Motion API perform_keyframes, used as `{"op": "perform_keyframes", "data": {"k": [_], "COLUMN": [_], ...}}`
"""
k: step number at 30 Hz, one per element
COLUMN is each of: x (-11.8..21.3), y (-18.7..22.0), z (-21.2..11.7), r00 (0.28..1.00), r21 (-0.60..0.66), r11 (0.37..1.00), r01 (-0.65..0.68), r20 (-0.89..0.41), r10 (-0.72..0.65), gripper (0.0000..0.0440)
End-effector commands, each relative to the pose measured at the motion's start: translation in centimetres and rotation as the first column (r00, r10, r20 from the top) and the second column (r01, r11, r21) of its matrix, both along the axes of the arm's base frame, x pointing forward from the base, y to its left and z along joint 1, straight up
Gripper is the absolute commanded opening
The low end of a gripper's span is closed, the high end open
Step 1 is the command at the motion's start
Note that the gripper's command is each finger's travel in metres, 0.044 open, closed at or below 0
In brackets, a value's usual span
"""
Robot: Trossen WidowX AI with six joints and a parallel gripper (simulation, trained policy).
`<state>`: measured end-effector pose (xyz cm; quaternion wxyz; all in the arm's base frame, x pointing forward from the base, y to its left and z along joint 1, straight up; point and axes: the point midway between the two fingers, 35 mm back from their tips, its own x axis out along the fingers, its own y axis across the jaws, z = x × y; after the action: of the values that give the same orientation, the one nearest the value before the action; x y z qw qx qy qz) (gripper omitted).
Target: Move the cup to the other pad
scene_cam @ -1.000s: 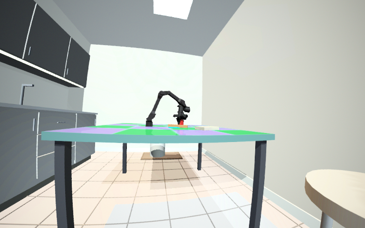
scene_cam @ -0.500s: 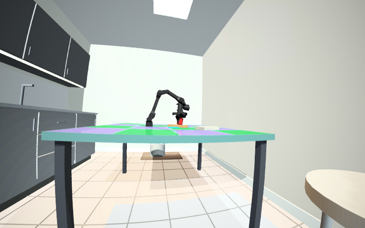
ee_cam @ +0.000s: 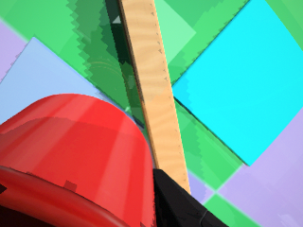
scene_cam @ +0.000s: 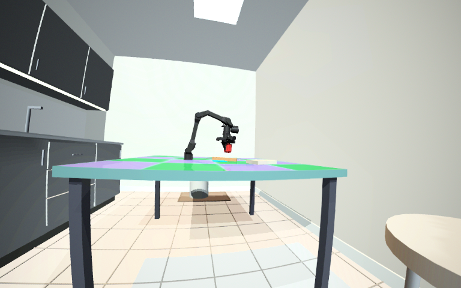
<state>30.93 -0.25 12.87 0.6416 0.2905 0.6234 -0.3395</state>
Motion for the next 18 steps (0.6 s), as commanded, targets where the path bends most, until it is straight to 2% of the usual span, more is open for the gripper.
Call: {"op": "perform_keyframes", "data": {"k": [1, 18], "x": [-0.1, -1.2], "y": [-0.8, -4.8], "z": [0.7, 1.2], "r00": [0.999, 0.984], "r21": [0.005, 0.001], "r11": [0.999, 0.989], "r01": [0.033, 0.147], "r20": [0.024, 0.103], "r10": [-0.033, -0.146], "gripper": [0.0000, 0.0000]}}
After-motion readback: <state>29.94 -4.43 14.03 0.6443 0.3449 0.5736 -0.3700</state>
